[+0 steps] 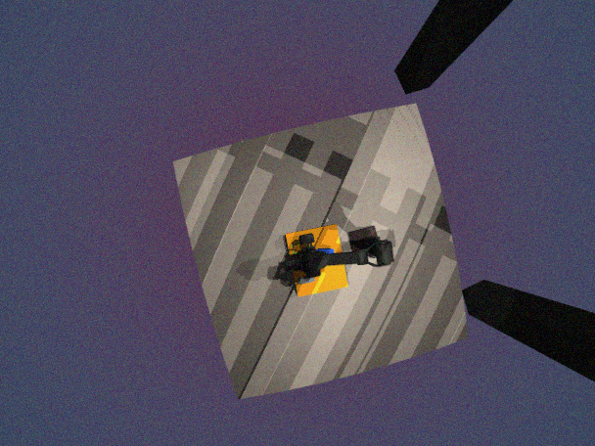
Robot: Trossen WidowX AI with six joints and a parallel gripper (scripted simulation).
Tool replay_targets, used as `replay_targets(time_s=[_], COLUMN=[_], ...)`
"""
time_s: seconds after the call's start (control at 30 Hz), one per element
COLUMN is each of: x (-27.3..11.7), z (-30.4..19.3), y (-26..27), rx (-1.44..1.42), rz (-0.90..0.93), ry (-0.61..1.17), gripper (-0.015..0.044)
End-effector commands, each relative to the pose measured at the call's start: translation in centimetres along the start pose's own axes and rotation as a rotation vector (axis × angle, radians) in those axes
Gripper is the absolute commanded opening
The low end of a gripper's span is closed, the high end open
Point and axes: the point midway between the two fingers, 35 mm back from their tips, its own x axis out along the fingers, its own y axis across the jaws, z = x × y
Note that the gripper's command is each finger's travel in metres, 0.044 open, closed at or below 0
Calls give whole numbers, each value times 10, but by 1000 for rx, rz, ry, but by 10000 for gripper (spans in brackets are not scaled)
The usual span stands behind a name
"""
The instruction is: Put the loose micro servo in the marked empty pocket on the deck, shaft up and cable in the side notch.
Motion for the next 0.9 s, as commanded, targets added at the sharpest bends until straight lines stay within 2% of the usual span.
replay_targets(time_s=[0.0, 0.43, 0.63, 0.77, 0.87], x=[2, 2, -38, -40, -47], z=[-2, -4, -3, -4, -9], y=[7, 18, 18, 18, 16], rx=[-1, -1, -1, -1, 30], rz=[3, 3, 3, 4, 3], ry=[5, 5, 4, 5, 5], gripper=[0, 0, 0, 0, 79])
